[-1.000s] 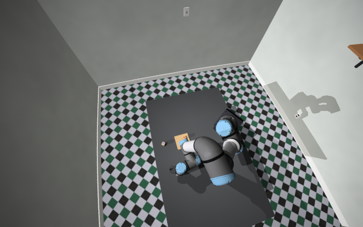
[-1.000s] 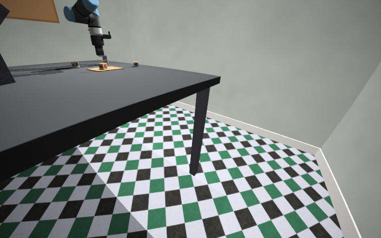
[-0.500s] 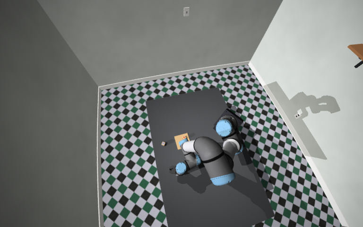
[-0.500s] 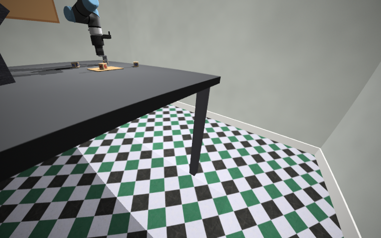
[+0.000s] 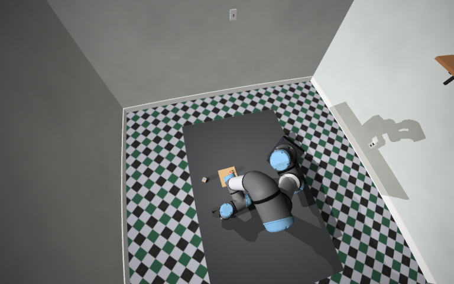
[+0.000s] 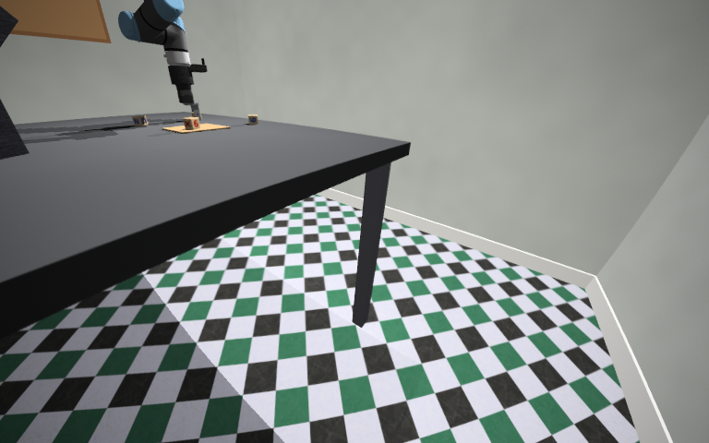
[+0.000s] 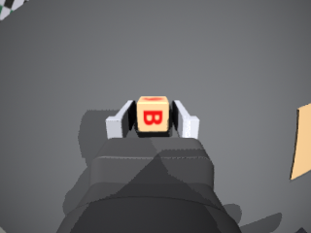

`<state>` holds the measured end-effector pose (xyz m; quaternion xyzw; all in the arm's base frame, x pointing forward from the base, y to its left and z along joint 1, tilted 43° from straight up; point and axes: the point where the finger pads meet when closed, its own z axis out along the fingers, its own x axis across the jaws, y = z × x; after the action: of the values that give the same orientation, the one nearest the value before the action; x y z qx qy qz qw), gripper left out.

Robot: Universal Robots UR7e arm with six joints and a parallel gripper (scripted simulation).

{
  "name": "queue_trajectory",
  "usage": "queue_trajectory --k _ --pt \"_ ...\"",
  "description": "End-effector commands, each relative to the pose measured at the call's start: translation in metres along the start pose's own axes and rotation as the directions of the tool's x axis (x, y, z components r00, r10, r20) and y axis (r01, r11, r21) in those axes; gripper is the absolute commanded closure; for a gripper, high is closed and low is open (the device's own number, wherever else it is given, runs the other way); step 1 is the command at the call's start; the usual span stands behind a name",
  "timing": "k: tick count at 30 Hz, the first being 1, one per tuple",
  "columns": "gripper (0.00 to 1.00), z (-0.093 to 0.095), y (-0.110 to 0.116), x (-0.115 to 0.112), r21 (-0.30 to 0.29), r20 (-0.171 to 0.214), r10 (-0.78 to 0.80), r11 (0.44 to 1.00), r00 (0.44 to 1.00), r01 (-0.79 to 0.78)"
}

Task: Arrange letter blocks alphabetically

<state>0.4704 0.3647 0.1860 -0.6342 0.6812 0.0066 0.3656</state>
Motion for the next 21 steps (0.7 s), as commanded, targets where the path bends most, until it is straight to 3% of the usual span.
queue_trajectory --k 1,7,8,21 --pt "0.13 -0.0004 -0.0003 -0.0004 0.001 0.001 0.000 1.000 1.000 0.000" --pt "0.13 -0.0004 -0.0003 -0.0004 0.001 0.001 0.000 1.000 1.000 0.000" --pt "0.43 -0.0004 -0.0003 -0.0004 0.001 0.001 0.000 1.000 1.000 0.000" --pt "0.43 -0.0004 -0.0003 -0.0004 0.001 0.001 0.000 1.000 1.000 0.000"
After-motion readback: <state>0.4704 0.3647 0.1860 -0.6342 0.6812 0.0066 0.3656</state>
